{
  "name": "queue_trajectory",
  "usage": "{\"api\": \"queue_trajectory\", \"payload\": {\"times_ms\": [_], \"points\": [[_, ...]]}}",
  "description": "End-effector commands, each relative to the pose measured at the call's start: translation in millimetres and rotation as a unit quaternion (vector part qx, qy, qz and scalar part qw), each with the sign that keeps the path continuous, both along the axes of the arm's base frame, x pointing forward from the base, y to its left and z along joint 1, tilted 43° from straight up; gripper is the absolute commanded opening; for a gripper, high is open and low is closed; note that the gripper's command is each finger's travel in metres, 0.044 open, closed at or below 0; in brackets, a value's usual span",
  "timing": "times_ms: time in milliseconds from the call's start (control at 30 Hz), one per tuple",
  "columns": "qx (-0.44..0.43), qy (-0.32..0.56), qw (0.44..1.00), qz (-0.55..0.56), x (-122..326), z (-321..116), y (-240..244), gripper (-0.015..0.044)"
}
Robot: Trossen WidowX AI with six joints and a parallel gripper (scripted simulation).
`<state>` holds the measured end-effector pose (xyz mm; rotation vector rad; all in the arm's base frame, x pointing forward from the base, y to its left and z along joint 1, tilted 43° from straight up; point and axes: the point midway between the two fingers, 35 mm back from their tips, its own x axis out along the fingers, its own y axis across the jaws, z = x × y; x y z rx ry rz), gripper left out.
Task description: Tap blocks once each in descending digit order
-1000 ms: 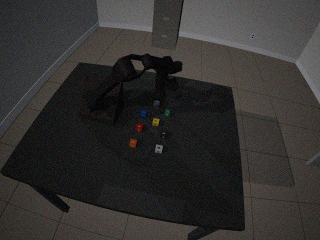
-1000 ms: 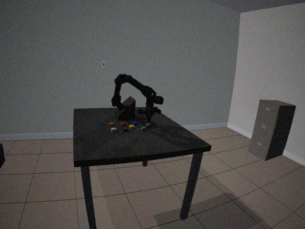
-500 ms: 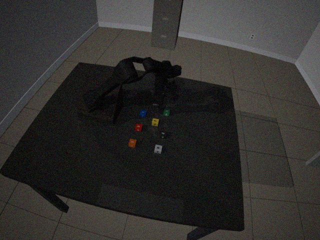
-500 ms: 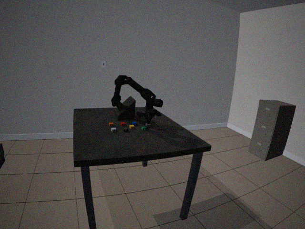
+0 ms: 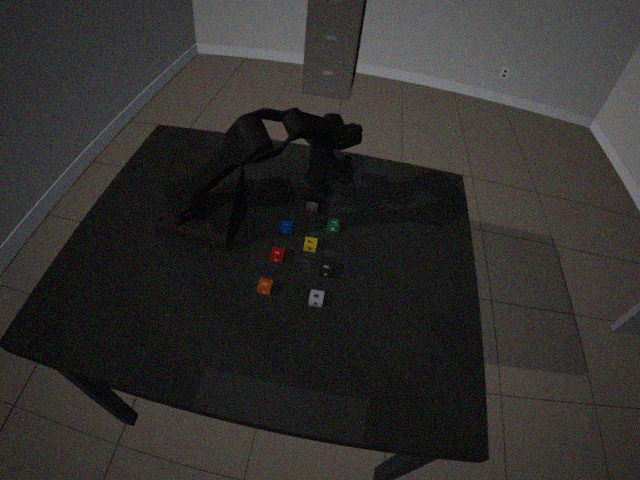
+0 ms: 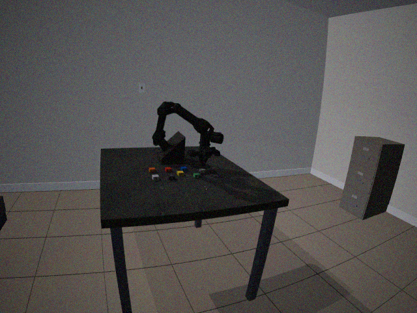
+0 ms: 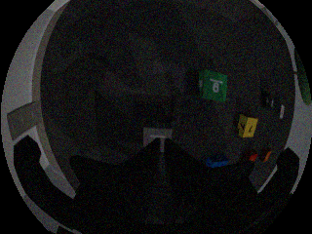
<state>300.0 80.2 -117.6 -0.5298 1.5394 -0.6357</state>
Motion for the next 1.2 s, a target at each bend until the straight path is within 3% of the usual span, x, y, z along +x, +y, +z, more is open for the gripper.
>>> {"api": "queue_trajectory", "payload": {"times_ms": [0,200,467,800,1167], "points": [[0.003,-0.003,1.0,-0.004,1.8,7.3,5.1,0.002],[0.004,-0.003,1.0,-0.004,6.9,63.4,56.2,0.002],[0.004,-0.003,1.0,-0.005,7.2,67.4,56.2,0.002],[0.019,-0.005,1.0,-0.004,-1.7,174.3,-36.0,0.002],[0.0,0.0,1.0,-0.005,-77.1,253.0,-139.2,0.002]]}}
